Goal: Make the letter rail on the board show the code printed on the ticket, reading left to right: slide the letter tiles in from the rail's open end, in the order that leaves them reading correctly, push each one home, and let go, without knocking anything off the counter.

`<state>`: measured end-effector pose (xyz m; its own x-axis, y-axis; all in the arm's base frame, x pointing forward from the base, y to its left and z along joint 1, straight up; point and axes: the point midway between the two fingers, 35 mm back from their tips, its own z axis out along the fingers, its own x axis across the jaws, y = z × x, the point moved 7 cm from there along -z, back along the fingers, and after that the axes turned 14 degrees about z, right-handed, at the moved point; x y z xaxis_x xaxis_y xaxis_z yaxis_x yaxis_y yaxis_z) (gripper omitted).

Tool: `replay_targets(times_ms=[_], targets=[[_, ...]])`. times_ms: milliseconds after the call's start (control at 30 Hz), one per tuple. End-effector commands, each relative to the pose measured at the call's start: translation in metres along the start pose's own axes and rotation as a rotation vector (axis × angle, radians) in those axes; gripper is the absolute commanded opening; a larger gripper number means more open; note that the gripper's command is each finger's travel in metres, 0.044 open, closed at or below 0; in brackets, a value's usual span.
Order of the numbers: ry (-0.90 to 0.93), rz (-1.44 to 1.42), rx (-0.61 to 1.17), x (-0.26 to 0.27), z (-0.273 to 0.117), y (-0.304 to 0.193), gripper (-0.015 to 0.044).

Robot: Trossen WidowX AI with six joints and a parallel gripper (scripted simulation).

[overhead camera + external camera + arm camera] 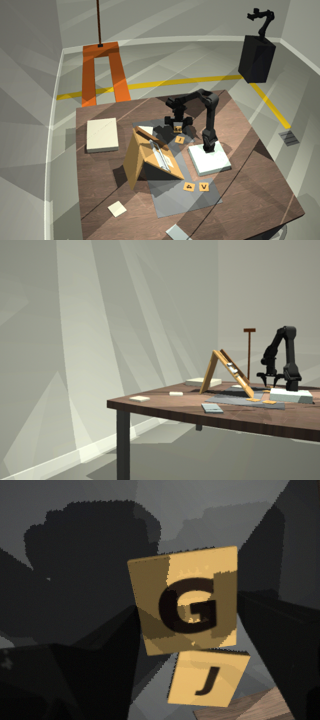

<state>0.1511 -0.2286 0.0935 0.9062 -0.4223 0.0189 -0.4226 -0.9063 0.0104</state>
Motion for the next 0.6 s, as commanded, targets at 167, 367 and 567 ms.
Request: replay_targets(times_ms=[167, 367, 567], targets=[[0.003, 0.004, -0.005, 0.0, -0.0053, -0.0001, 0.0], [0.003, 0.004, -0.005, 0.0, -0.0076, -0.0001, 0.0], [0.003, 0.004, -0.005, 0.0, -0.01, -0.0002, 0.0]])
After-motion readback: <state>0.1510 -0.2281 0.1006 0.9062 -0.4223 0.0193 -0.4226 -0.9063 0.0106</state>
